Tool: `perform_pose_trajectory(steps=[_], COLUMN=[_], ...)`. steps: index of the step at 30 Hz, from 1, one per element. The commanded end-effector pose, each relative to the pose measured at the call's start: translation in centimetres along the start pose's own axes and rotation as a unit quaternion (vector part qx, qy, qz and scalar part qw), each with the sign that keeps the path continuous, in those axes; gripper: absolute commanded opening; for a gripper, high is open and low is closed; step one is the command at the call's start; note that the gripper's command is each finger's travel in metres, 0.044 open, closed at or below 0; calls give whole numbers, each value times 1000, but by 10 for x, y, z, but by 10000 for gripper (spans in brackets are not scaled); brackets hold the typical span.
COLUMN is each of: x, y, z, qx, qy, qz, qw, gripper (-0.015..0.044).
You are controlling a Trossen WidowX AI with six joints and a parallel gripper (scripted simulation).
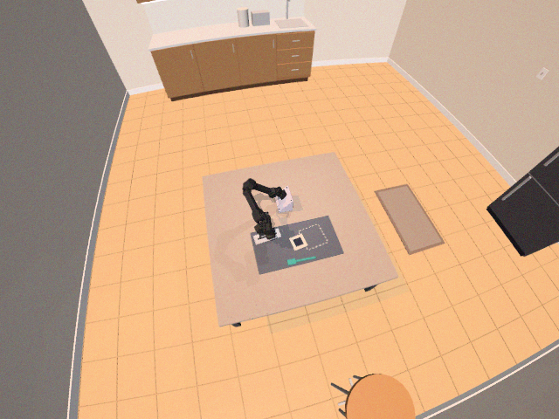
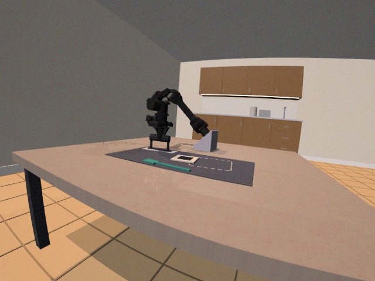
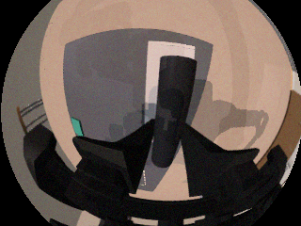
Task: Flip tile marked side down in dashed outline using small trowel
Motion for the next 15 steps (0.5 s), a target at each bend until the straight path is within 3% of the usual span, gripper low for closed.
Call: perform_pose_trajectory(steps=[1, 15], x=[0, 0], y=[-1, -1], z=[0, 0], qx=[0, -1], qy=[1, 1], qz=[-42, -248], qw=[999, 969], gripper=[130, 130])
Point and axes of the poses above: the point midway between the two fingers, 35 mm back from their tips, its own z axis back along the fingers, its own x axis across the jaws, y = z × x, the point moved 10 cm from there along z, back along the fingers, and after that the axes turned 14 degrees about -z, right-handed, at the moved point
